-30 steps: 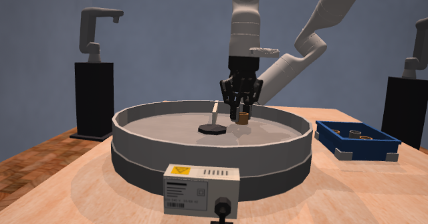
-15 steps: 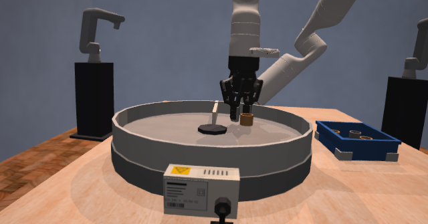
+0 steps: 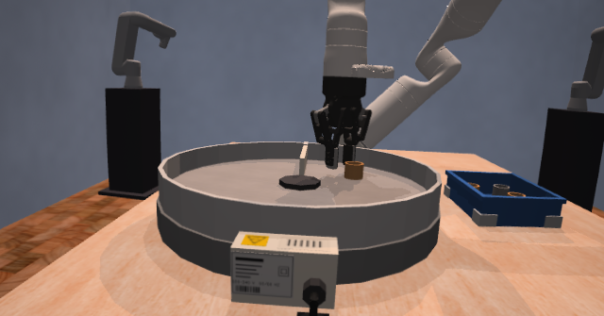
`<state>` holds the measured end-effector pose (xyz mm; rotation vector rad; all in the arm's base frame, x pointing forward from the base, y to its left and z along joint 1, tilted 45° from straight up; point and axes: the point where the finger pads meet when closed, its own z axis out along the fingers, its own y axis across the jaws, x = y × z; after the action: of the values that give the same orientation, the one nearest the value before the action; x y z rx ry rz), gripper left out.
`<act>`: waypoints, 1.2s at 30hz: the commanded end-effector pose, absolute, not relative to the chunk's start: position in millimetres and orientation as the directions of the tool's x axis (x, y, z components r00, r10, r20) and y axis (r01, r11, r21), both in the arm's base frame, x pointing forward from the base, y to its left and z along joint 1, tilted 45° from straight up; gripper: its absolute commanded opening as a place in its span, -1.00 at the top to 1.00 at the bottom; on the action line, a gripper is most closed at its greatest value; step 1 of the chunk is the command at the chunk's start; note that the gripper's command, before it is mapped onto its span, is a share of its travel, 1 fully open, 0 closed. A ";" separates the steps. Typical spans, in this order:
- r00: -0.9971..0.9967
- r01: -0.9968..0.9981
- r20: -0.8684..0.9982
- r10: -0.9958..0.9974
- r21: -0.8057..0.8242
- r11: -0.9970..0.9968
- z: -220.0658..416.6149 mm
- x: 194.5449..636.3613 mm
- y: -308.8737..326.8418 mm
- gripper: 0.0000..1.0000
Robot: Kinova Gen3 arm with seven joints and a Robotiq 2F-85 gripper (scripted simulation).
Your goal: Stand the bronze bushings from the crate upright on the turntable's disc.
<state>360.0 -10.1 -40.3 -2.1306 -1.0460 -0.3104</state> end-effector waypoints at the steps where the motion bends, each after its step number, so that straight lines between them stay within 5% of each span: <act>1: 0.639 0.764 0.500 0.585 -0.500 -0.407 -33.5 363.2 -18.0 0.20; 36: 0.639 0.764 0.500 0.585 -0.500 -0.407 -4.3 366.9 -47.0 0.20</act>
<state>366.5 -46.3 -4.7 -2.1349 -1.0471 -0.3171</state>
